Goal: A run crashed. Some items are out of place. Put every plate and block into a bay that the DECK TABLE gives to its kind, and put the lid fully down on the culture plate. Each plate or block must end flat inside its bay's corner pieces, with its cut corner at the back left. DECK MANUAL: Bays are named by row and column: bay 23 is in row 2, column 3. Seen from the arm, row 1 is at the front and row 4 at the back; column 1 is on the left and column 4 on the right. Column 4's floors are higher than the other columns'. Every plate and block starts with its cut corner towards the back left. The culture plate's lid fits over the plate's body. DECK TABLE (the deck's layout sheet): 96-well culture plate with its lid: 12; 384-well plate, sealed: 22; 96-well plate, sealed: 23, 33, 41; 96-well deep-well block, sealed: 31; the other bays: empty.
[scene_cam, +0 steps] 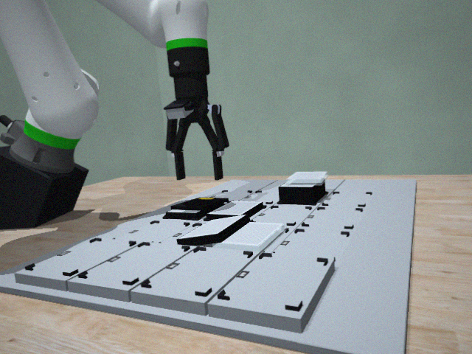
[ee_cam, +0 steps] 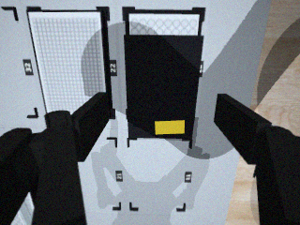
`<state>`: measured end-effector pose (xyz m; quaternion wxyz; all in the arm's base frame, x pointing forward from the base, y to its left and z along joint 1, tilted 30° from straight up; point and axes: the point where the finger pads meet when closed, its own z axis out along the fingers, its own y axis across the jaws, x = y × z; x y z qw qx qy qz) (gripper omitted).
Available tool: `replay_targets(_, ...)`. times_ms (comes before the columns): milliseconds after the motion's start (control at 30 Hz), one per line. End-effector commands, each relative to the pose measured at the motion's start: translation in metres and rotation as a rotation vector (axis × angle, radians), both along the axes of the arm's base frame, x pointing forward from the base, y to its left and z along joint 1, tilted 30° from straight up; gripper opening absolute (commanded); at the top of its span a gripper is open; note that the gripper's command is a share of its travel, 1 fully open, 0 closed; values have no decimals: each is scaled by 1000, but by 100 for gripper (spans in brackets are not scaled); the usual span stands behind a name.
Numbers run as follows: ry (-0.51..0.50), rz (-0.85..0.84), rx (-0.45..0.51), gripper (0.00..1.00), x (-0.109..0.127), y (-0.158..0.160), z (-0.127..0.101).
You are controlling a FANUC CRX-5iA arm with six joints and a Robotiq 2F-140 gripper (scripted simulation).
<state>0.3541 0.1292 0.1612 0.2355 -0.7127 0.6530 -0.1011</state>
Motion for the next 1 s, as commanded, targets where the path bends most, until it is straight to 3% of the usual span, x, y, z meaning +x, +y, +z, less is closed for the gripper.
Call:
replay_targets(0,-3,-1,0,70,-3,-1,-1)
replay_targets(967,-3,-1,0,70,10,5,-24)
